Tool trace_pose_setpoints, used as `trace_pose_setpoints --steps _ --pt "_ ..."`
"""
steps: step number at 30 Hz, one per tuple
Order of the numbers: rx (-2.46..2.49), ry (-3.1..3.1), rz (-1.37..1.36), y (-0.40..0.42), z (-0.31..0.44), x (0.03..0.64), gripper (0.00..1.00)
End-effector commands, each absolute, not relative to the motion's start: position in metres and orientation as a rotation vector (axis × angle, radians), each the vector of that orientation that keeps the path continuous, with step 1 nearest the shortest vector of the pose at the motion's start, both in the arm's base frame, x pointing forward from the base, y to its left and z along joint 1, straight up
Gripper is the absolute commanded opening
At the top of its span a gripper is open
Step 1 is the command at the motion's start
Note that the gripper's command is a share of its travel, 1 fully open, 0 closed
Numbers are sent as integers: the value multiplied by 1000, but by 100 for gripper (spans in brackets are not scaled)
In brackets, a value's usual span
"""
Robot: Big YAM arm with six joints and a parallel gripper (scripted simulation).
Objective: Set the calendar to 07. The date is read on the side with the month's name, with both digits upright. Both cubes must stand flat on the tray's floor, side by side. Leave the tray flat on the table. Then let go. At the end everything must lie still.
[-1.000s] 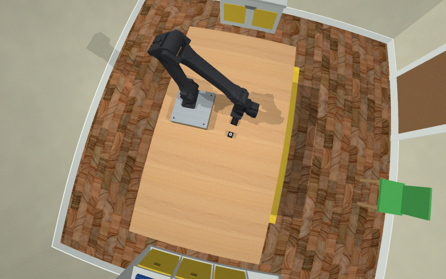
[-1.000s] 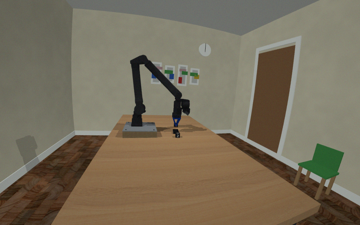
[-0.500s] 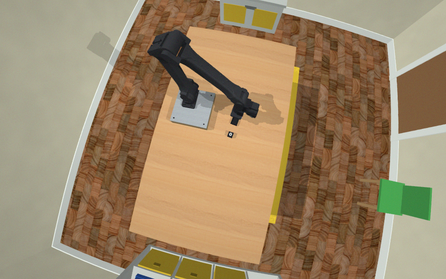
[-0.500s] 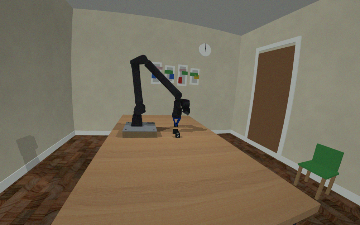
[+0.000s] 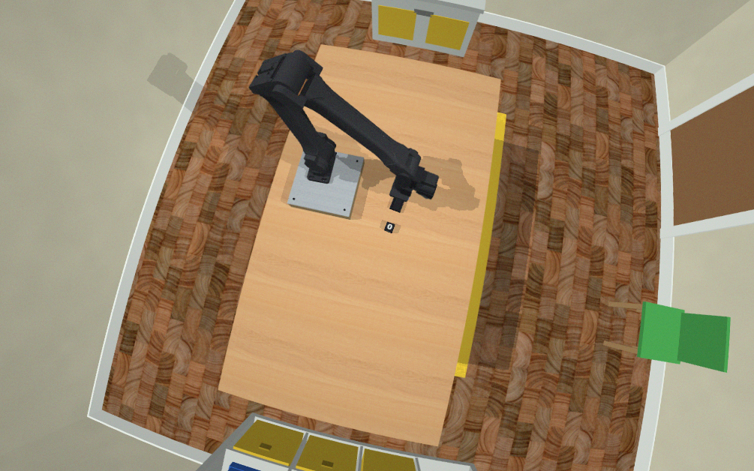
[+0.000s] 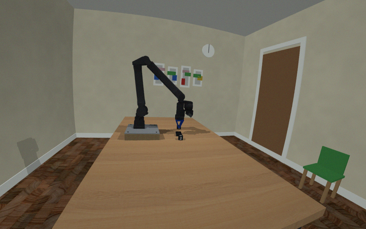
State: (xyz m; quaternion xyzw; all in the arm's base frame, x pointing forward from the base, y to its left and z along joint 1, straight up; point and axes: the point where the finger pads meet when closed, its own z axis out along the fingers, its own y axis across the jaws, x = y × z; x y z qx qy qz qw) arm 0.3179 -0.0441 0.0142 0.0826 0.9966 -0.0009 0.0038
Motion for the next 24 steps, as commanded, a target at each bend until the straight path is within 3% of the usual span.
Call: trace_pose_setpoints --steps 1,24 --pt "251 3094 -4 -47 21 326 28" --pt "246 3096 -4 -46 21 324 28"
